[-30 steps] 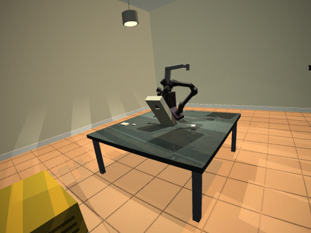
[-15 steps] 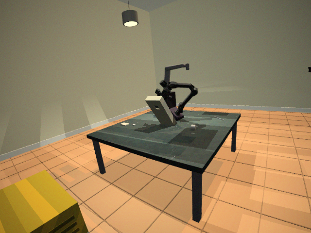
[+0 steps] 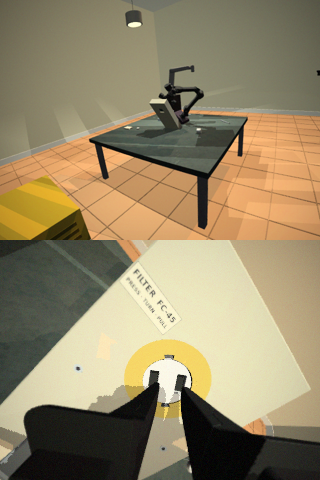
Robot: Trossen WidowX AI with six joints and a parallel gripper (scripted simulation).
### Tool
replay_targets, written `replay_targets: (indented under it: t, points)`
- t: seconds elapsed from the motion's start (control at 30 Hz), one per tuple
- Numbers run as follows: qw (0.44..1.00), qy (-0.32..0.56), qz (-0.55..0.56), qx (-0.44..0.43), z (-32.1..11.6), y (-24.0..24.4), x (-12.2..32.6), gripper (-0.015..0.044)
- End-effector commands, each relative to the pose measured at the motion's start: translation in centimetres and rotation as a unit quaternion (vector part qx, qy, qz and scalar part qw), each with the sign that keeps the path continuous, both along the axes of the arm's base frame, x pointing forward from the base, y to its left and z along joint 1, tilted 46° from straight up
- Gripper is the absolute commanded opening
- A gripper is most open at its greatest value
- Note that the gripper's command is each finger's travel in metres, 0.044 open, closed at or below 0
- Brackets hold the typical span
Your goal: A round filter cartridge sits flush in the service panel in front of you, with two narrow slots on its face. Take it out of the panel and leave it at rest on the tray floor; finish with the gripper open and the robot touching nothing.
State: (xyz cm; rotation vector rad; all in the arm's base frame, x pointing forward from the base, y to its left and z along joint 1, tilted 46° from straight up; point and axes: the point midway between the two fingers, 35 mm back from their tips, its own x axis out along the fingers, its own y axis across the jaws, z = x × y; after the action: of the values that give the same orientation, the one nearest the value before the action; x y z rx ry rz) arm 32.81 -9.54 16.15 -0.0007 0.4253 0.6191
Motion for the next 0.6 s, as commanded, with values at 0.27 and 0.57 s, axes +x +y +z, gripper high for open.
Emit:
replay_targets:
  t: [0.27, 0.57]
  points:
    - [1.0, 0.002, -0.001, 0.003, -0.43, 0.69, 0.41, 0.0094]
    - [1.0, 0.002, -0.001, 0.003, -0.47, 0.65, 0.42, 0.0094]
